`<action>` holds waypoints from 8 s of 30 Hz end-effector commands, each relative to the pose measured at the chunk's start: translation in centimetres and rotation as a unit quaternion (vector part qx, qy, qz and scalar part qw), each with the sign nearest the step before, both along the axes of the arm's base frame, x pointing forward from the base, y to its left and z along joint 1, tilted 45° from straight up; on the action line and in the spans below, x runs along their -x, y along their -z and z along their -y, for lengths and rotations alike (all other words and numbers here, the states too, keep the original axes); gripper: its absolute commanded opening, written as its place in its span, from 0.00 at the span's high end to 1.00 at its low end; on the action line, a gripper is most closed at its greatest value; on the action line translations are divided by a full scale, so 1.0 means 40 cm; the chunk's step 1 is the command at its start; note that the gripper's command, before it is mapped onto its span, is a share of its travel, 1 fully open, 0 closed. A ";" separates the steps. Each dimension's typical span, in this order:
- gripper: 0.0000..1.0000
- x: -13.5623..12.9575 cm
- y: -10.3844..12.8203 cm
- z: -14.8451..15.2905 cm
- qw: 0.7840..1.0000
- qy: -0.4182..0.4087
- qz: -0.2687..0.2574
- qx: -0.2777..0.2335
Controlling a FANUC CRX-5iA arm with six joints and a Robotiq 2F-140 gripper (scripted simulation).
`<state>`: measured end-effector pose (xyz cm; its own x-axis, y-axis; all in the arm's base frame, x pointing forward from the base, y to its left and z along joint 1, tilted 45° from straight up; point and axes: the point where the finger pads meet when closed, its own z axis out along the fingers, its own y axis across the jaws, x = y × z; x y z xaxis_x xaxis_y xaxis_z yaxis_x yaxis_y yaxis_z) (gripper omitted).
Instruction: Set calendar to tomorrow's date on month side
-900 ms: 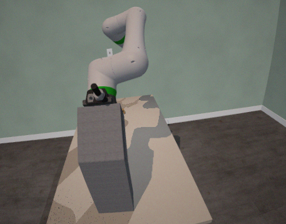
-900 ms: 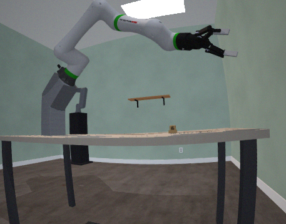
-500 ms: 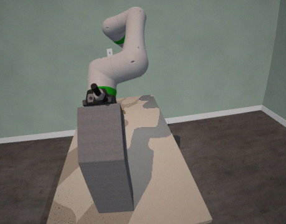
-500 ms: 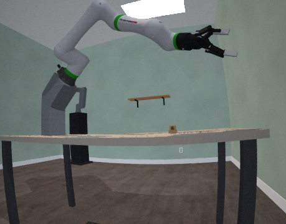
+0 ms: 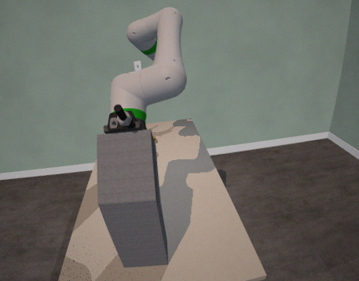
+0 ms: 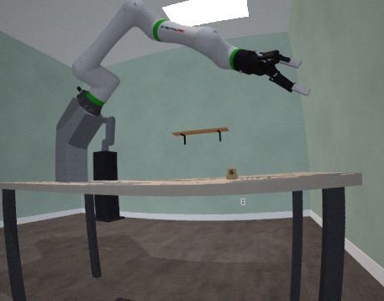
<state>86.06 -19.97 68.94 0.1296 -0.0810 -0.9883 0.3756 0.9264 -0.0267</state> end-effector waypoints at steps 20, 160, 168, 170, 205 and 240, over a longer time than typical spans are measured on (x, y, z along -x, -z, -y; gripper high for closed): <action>0.00 0.167 0.632 -0.376 0.918 -0.144 -0.369 -0.025; 0.64 0.196 0.844 -0.501 0.536 -0.346 -0.419 0.646; 0.64 0.174 0.867 -0.501 0.536 -0.346 -0.419 0.646; 0.64 0.168 0.872 -0.501 0.536 -0.346 -0.419 0.646; 0.64 0.134 0.906 -0.501 0.536 -0.346 -0.419 0.646; 0.64 0.131 0.910 -0.501 0.536 -0.346 -0.419 0.646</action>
